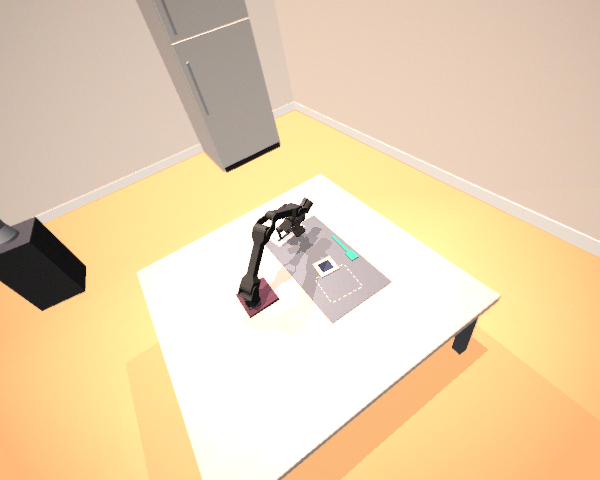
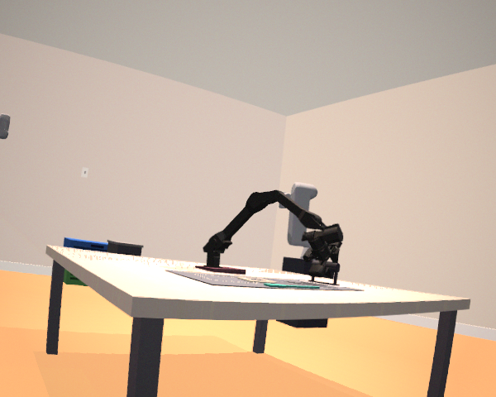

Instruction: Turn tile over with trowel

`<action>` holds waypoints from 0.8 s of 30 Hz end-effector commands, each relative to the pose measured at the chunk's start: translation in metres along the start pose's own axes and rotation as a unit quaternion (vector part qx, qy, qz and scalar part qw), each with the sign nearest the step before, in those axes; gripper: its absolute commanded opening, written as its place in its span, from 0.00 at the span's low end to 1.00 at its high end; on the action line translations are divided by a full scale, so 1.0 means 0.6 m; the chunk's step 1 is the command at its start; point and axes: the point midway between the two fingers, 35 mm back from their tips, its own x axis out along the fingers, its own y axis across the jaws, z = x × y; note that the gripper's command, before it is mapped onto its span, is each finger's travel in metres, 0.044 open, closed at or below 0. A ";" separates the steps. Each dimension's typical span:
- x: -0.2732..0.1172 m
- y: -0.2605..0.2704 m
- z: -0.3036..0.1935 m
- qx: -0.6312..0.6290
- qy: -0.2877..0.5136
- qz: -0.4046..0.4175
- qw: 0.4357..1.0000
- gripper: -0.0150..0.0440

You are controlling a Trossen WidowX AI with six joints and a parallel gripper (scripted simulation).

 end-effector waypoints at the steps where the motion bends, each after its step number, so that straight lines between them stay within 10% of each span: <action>1: 0.005 0.008 0.003 0.006 -0.002 0.004 1.000 0.63; 24: 0.005 0.008 0.003 0.006 -0.002 0.004 1.000 0.34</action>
